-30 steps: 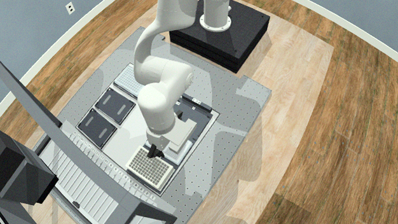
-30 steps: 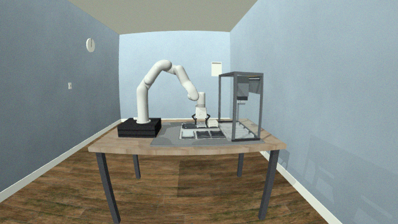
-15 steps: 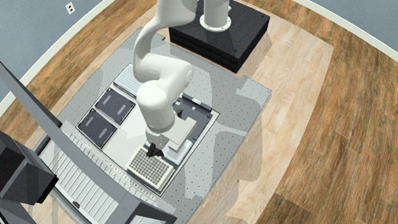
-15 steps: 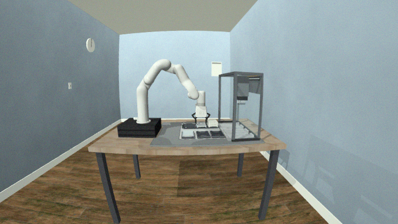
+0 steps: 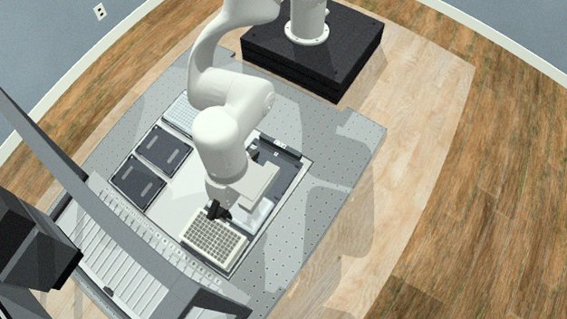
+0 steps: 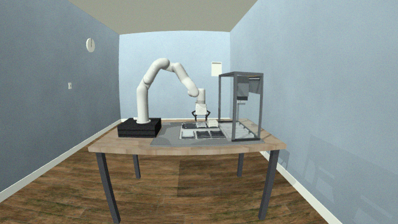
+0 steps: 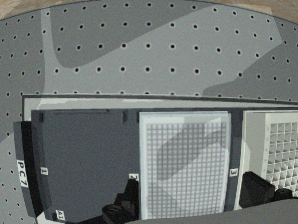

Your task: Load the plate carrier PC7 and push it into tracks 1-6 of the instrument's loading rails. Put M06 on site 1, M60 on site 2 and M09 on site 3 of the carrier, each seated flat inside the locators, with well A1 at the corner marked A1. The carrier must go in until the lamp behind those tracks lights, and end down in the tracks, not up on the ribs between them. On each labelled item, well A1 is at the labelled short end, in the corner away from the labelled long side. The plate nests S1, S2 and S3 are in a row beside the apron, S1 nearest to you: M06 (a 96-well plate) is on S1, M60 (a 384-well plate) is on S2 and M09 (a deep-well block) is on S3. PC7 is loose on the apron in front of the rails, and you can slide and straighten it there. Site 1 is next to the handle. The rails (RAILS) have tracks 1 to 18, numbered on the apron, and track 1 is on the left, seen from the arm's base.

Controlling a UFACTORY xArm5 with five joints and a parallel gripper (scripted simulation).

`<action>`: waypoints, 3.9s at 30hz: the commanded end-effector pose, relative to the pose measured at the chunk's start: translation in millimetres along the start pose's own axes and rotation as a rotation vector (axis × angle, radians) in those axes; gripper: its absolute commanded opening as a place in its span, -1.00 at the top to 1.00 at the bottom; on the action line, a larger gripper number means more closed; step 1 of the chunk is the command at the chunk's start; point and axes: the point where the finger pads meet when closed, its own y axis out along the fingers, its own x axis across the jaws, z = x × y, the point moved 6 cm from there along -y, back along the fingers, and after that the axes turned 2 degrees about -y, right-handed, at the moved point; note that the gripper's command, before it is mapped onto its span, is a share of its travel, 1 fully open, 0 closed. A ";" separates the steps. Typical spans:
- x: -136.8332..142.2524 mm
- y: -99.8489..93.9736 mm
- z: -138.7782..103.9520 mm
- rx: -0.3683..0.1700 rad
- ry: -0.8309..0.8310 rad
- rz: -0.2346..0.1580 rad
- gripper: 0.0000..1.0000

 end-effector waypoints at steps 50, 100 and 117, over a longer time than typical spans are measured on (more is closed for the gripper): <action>1.4 -80.9 -0.5 0.006 0.000 -0.004 -1.00; -75.5 -80.3 -141.2 0.005 0.025 -0.003 -1.00; -111.5 -80.1 -207.2 0.005 0.025 -0.003 -1.00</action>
